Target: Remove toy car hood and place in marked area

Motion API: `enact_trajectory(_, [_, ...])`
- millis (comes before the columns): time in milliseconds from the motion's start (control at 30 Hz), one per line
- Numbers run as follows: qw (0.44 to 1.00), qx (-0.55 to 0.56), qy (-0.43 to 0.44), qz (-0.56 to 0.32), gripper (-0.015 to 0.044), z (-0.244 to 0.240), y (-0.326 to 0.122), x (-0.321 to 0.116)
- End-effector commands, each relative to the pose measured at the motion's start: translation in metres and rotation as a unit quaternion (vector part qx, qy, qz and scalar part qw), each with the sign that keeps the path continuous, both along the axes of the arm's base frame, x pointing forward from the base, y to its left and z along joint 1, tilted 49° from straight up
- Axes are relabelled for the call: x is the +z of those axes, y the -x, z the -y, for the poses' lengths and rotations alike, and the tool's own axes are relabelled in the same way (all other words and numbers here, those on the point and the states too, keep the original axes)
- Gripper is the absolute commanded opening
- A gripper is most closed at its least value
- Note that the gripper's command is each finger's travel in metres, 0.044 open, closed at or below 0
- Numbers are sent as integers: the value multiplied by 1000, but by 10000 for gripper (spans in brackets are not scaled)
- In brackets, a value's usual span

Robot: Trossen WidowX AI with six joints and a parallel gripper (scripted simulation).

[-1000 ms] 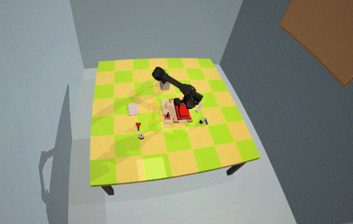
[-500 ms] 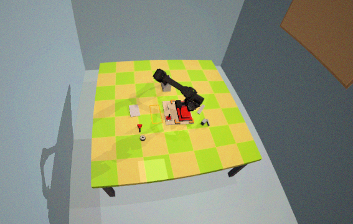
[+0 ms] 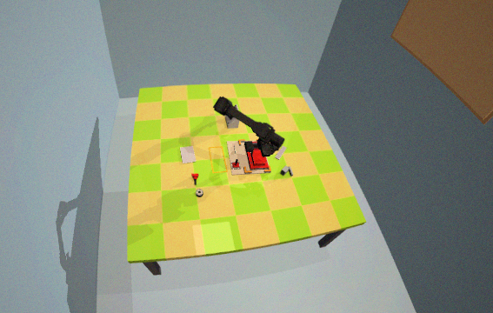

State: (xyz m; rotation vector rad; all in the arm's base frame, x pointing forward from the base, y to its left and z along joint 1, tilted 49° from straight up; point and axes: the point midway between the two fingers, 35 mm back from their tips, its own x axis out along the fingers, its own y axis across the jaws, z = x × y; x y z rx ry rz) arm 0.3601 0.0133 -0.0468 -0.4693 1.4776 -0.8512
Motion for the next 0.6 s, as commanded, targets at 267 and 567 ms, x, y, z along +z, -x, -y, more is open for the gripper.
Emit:
enact_trajectory(267, [1000,2,4,-5,440,7,3,-5])
enact_trajectory(567, [1000,2,4,-5,440,9,3,-7])
